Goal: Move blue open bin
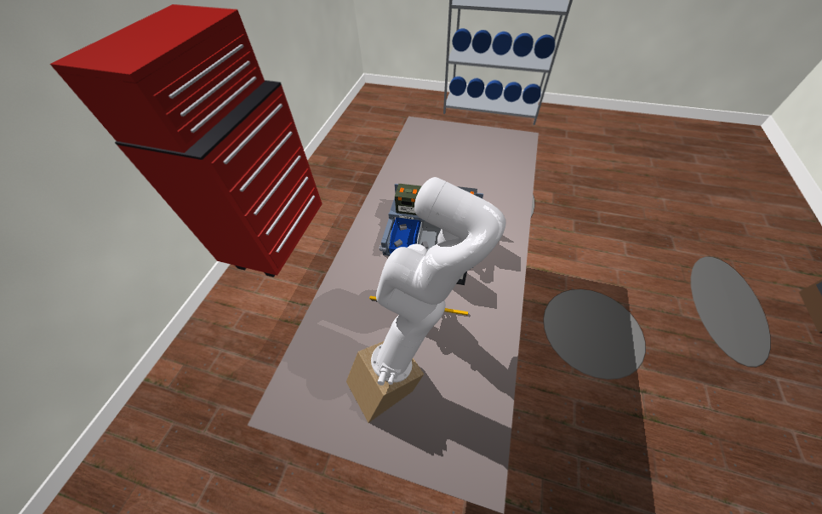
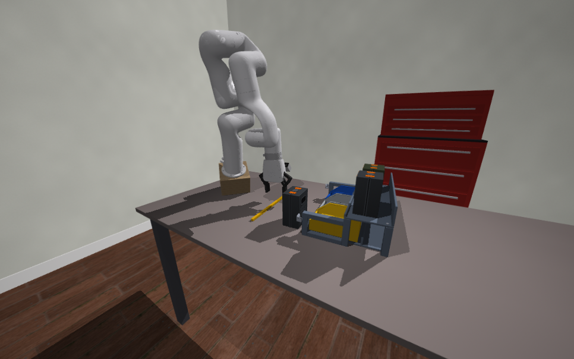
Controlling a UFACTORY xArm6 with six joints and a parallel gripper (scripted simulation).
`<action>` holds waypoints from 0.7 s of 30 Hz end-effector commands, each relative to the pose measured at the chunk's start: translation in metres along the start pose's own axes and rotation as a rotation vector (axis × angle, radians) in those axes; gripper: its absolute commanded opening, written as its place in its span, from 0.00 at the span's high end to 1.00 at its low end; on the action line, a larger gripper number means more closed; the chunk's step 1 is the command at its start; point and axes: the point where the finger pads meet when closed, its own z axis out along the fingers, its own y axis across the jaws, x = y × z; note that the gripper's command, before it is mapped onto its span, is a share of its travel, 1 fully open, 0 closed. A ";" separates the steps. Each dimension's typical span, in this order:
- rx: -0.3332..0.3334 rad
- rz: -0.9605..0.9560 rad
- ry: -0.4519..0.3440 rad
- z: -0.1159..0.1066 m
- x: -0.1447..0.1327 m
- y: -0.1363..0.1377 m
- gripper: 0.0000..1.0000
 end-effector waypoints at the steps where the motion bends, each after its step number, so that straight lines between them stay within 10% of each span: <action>1: 0.046 -0.006 -0.010 -0.012 -0.002 0.000 0.00; 9: 0.045 -0.006 -0.010 -0.061 -0.001 0.002 0.00; 21: 0.045 -0.006 -0.010 -0.061 -0.001 0.002 0.00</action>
